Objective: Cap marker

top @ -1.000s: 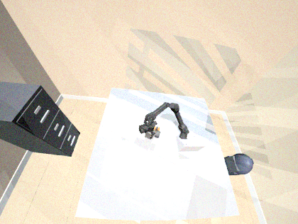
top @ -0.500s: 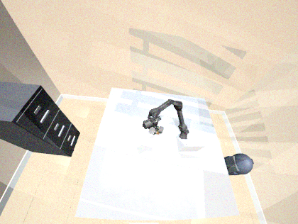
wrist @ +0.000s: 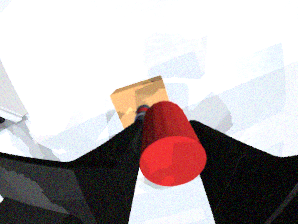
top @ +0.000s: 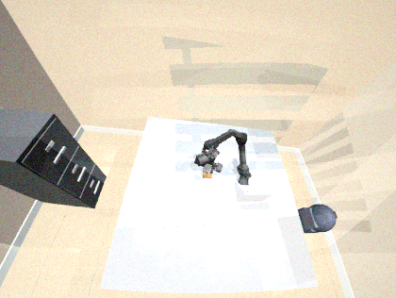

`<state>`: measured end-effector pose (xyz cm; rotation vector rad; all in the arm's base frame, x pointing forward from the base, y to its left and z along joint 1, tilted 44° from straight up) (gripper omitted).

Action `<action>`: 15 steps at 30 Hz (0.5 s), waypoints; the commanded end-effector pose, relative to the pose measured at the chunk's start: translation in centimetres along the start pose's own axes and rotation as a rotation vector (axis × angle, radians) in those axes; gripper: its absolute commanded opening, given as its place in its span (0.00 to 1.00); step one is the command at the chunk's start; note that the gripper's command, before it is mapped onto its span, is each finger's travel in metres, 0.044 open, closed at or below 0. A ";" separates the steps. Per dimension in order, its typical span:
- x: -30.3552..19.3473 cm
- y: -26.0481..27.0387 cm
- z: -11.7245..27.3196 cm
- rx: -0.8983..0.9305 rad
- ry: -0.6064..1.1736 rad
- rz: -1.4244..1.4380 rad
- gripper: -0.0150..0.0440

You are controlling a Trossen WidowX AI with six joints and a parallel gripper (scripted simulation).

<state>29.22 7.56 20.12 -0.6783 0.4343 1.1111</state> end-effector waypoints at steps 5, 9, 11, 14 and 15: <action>-2.3 1.4 0.6 0.005 -0.001 -0.001 0.25; -2.6 1.7 0.7 0.005 -0.001 -0.001 0.25; -2.6 1.7 0.6 0.005 -0.001 -0.001 0.25; -2.6 1.7 0.2 0.005 -0.001 -0.001 0.25; -2.6 1.7 0.1 0.005 -0.001 -0.001 0.25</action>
Point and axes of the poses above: the point midway between the two fingers, 35 mm back from their tips, its own z axis back along the fingers, its own y axis across the jaws, x = y × z, the point moved 10 cm from there along z, back along the fingers, and after that the axes turned 1 degree about -z, right-handed, at the moved point
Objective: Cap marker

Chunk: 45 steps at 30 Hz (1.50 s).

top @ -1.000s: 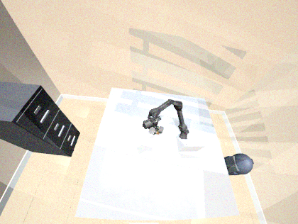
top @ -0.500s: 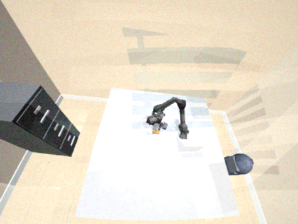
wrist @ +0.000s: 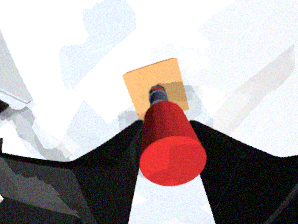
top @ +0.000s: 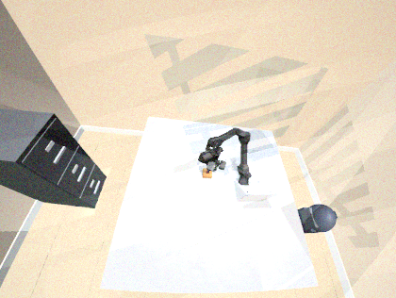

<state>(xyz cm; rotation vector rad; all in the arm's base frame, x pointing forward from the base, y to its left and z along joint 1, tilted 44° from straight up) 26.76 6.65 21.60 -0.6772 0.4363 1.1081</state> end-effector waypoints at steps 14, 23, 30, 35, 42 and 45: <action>-0.1 0.0 -2.0 0.002 -0.004 0.001 0.25; -0.1 0.0 -3.5 0.002 -0.004 0.001 0.25; -0.1 0.1 -4.6 0.001 -0.003 0.000 0.25; -0.1 0.1 -5.3 0.001 -0.002 0.000 0.25; -0.1 0.1 -5.4 0.001 -0.001 0.000 0.25; -0.1 0.1 -5.4 0.001 -0.001 0.000 0.25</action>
Point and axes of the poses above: the point midway between the two fingers, 35 mm back from their tips, its own z axis back along the fingers, its own y axis across the jaws, x = y × z, the point moved 10 cm from there along z, back along the fingers, and after that the axes turned 1 degree about -z, right-handed, at the moved point
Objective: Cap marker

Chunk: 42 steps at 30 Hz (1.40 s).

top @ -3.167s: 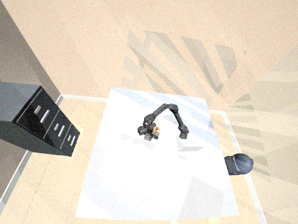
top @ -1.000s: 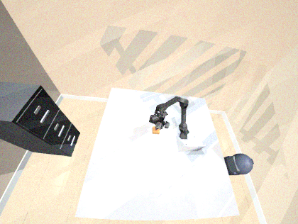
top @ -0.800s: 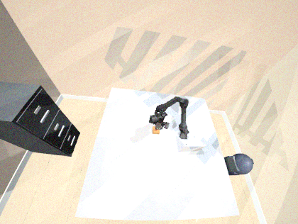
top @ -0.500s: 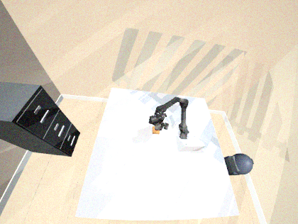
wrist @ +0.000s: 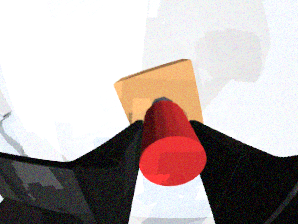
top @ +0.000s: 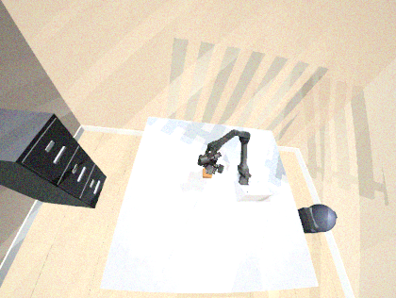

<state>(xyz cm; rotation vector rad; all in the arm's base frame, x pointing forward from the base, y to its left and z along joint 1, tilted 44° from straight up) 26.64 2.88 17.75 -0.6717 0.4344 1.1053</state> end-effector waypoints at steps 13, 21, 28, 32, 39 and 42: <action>0.0 0.0 0.0 0.000 0.000 0.000 0.83; 0.1 -0.1 0.8 0.000 -0.002 0.000 1.00; 0.1 0.0 7.5 0.002 -0.001 0.002 1.00; 0.1 0.0 7.5 0.002 -0.001 0.002 1.00; 0.0 0.2 7.1 0.001 -0.001 -0.431 0.73; 0.0 0.3 6.9 0.000 0.000 -0.724 0.60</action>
Point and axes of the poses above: the point midway between the two fingers, 35 mm back from their tips, its own z axis back along the fingers, its own y axis across the jaws, x = y × z, the point moved 10 cm from there along z, back along the fingers, and after that the axes turned 1 degree about -z, right-handed, at the moved point
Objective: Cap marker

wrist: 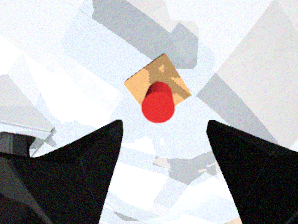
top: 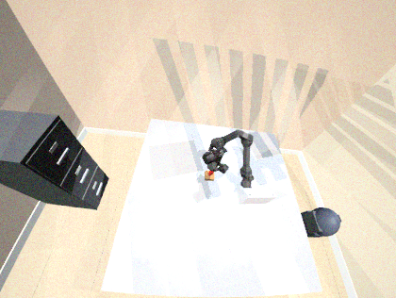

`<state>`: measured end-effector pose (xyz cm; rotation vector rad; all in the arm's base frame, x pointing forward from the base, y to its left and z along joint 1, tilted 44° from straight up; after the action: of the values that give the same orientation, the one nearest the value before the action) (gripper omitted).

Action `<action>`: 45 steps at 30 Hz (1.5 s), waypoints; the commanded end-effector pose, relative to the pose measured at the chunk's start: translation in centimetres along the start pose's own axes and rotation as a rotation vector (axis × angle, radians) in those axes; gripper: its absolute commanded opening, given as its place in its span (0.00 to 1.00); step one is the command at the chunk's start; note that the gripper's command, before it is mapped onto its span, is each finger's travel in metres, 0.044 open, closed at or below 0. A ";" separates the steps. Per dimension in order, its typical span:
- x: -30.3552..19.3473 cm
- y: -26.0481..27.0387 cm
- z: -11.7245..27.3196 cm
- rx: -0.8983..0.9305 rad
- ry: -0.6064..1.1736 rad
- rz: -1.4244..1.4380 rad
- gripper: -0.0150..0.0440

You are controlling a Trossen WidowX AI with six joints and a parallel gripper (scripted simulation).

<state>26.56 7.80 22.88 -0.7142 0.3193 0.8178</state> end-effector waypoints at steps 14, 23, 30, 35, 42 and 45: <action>-0.2 0.3 -0.6 0.001 0.000 -0.950 0.25; -0.2 0.3 -0.6 0.001 0.000 -0.950 0.25; -0.2 0.3 -1.0 0.001 0.000 -0.950 0.25; -0.2 0.3 -1.7 0.001 0.000 -0.950 0.25; -0.2 0.3 -2.7 0.000 0.000 -0.950 0.25; -0.2 0.3 -3.1 0.000 0.000 -0.950 0.25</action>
<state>26.24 6.10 20.97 -0.7535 -0.0403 -0.0890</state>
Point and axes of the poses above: the point midway between the two fingers, 35 mm back from their tips, its own z axis back along the fingers, its own y axis across the jaws, x = y × z, the point moved 10 cm from there along z, back along the fingers, and after that the axes turned 1 degree about -z, right-handed, at the moved point
